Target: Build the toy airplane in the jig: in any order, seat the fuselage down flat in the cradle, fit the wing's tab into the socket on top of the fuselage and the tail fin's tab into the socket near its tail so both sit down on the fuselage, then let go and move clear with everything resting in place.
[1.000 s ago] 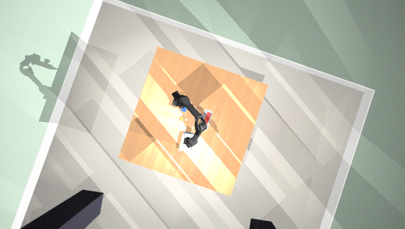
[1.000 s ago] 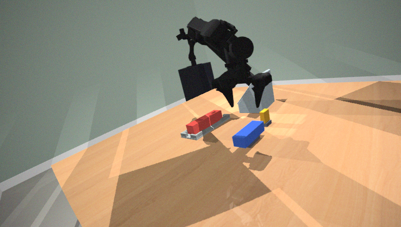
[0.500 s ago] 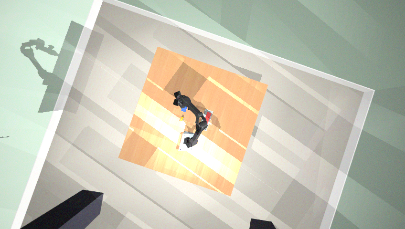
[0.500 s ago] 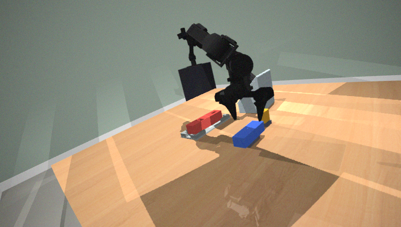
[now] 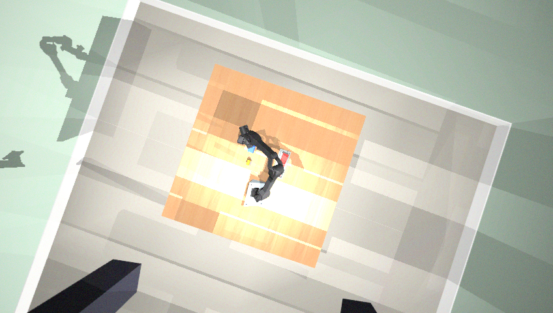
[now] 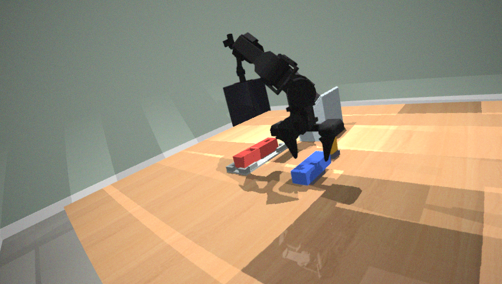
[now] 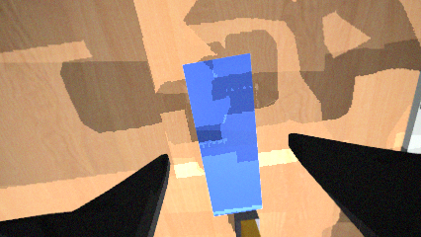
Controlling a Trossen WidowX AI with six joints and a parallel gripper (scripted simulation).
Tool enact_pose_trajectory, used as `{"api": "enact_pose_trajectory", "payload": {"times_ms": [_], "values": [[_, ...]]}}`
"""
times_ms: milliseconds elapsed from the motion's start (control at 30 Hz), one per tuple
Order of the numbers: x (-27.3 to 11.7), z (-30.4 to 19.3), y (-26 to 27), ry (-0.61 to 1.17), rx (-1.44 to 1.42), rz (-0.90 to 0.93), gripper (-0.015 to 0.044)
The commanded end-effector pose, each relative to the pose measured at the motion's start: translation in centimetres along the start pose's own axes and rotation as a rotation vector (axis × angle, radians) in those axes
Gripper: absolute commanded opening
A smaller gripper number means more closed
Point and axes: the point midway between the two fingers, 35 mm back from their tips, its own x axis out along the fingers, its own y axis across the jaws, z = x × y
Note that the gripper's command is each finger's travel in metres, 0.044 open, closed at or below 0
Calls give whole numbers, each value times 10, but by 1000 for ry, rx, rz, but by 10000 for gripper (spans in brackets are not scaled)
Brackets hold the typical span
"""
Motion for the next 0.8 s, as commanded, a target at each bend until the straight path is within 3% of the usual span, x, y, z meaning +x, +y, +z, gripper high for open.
{"api": "enact_pose_trajectory", "payload": {"times_ms": [0,533,767], "values": [[7,-2,0,1,-8,-6,440],[30,-2,-1,1,-8,-7,440],[30,-2,-1,1,-8,-7,256]]}}
